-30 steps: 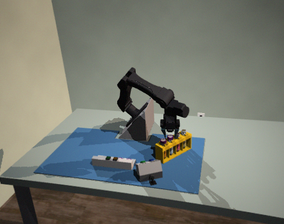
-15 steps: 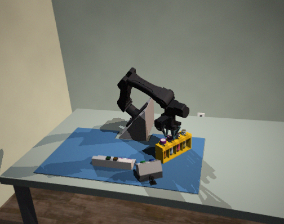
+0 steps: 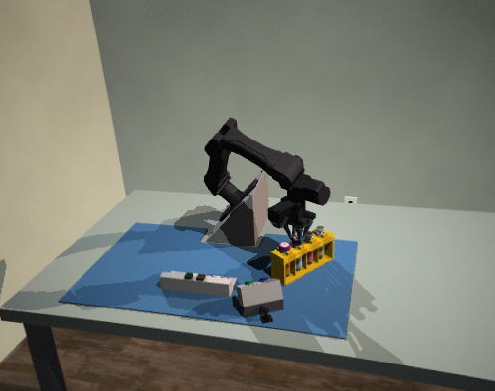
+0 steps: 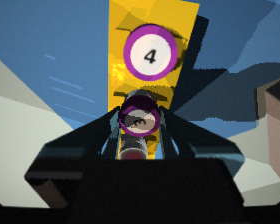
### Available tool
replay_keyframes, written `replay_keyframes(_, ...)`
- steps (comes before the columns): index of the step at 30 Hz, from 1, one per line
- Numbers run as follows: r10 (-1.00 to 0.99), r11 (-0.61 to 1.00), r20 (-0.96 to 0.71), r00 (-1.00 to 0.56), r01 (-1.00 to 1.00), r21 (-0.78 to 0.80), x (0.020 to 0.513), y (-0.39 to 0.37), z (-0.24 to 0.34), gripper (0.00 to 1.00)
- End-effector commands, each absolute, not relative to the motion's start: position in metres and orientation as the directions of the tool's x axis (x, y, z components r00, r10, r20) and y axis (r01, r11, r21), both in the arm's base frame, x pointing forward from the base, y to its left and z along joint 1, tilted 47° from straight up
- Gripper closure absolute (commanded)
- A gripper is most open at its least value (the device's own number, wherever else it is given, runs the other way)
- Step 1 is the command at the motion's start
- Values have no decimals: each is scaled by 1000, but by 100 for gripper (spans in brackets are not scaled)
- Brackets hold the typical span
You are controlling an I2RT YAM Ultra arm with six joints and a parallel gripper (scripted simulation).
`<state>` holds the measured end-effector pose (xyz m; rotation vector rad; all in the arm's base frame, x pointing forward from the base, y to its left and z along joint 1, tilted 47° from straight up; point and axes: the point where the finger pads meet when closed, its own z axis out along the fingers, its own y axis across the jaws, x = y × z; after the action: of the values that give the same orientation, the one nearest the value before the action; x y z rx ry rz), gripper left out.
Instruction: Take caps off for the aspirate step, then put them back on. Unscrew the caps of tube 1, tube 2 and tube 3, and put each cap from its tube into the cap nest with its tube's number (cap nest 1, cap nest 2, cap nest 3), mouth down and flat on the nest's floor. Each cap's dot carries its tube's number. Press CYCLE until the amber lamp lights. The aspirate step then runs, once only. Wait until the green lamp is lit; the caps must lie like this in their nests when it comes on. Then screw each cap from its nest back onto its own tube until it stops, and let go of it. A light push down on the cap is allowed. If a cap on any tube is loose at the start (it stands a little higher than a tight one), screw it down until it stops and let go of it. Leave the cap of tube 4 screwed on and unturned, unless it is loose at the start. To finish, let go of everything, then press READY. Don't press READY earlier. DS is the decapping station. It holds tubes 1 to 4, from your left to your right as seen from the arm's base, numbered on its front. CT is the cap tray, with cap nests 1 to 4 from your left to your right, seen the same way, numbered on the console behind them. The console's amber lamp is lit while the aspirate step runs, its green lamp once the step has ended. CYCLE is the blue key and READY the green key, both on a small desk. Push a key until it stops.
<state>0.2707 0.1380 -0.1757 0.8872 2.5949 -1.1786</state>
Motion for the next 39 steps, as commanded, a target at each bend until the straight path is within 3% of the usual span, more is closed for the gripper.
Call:
replay_keyframes(1,446,529,-377,-812,579,-621,274,146,-173,100)
replay_keyframes(10,446,529,-377,-812,579,-621,274,146,-173,100)
replay_keyframes(16,270,637,-177,-946,313,-704,274,146,-173,100)
replay_keyframes(18,270,637,-177,-946,313,-704,274,146,-173,100)
replay_keyframes(24,70,689,39,-997,20,-725,274,146,-173,100)
replay_keyframes(33,-237,651,351,-906,-416,-636,274,146,-173,100)
replay_keyframes(39,-361,591,470,-806,-587,-553,274,146,-173,100)
